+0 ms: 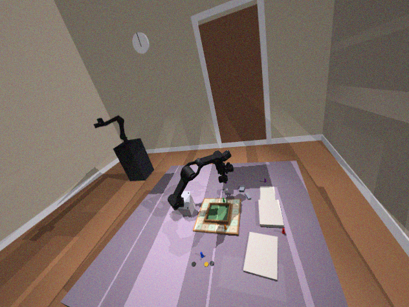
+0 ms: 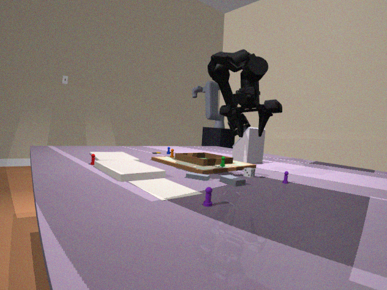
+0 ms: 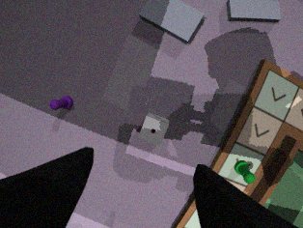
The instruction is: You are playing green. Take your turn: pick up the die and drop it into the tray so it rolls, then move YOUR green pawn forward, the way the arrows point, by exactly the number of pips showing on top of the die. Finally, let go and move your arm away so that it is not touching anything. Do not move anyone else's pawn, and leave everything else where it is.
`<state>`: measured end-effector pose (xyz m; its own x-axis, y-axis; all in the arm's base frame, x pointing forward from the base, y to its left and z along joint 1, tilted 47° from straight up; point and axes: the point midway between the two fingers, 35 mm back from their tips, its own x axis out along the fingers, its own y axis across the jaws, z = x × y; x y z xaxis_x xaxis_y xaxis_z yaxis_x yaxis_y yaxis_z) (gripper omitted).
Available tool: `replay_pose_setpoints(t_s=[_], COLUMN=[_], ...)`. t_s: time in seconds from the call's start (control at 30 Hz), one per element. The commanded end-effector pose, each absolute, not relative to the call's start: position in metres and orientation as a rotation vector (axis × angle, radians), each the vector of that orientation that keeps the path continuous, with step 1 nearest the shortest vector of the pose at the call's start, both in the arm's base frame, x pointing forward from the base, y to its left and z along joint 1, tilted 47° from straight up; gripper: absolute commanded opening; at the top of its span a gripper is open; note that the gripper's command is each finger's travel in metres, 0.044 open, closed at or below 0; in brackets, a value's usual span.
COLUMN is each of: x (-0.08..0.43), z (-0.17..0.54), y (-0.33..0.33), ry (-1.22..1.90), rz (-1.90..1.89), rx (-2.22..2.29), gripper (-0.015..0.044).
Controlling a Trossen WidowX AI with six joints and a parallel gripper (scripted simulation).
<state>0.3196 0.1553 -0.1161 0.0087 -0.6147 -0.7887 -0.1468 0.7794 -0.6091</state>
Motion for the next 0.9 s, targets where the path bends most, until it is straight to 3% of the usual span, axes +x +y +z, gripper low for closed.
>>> replay_pose_setpoints(t_s=[0.0,0.87], x=[0.316,0.307], z=[-0.146,-0.182], y=[0.138,0.098], ry=[1.54,1.536], rz=[-0.61,-0.689], rx=[-0.589,-0.58], gripper=[0.0275,0.0275])
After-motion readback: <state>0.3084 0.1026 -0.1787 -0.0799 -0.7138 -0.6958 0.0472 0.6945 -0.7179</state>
